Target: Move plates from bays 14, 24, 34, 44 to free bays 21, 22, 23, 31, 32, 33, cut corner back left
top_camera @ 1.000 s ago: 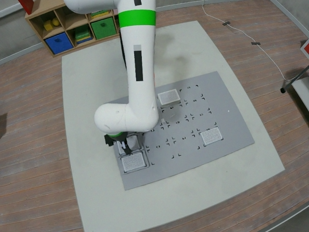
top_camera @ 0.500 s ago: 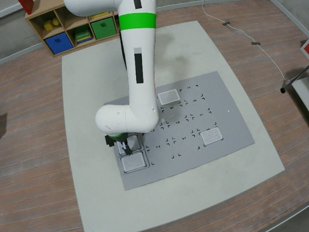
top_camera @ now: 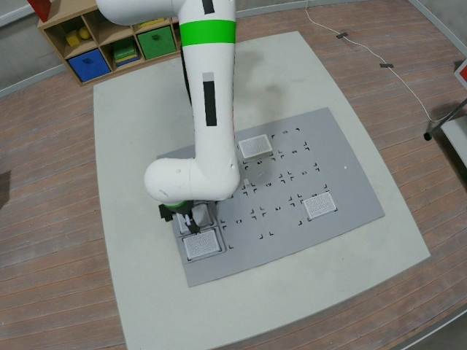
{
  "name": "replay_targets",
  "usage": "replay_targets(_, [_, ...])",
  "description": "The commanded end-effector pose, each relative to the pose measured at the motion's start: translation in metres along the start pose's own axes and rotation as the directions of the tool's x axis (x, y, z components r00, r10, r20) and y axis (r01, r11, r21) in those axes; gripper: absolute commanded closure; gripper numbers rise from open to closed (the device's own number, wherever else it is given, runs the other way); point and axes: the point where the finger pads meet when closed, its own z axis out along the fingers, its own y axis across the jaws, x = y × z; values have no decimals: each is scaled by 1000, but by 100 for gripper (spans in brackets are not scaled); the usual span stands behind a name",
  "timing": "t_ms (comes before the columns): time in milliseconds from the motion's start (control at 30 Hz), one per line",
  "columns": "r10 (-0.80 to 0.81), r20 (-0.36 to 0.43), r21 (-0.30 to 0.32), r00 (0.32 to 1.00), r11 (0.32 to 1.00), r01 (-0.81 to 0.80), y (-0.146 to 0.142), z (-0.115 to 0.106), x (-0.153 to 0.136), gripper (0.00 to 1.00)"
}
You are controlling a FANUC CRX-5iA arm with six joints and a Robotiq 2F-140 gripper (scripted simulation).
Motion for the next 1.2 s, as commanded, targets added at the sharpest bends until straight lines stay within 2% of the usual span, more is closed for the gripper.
replay_targets(0, [0, -1, 2, 1000, 1000, 0, -1, 3, 0, 30])
replay_targets(367, [0, -1, 2, 1000, 1000, 0, -1, 18, 0, 30])
replay_targets(833, [0, -1, 2, 1000, 1000, 0, -1, 18, 0, 30])
replay_targets(1167, [0, -1, 2, 1000, 1000, 0, -1, 18, 0, 34])
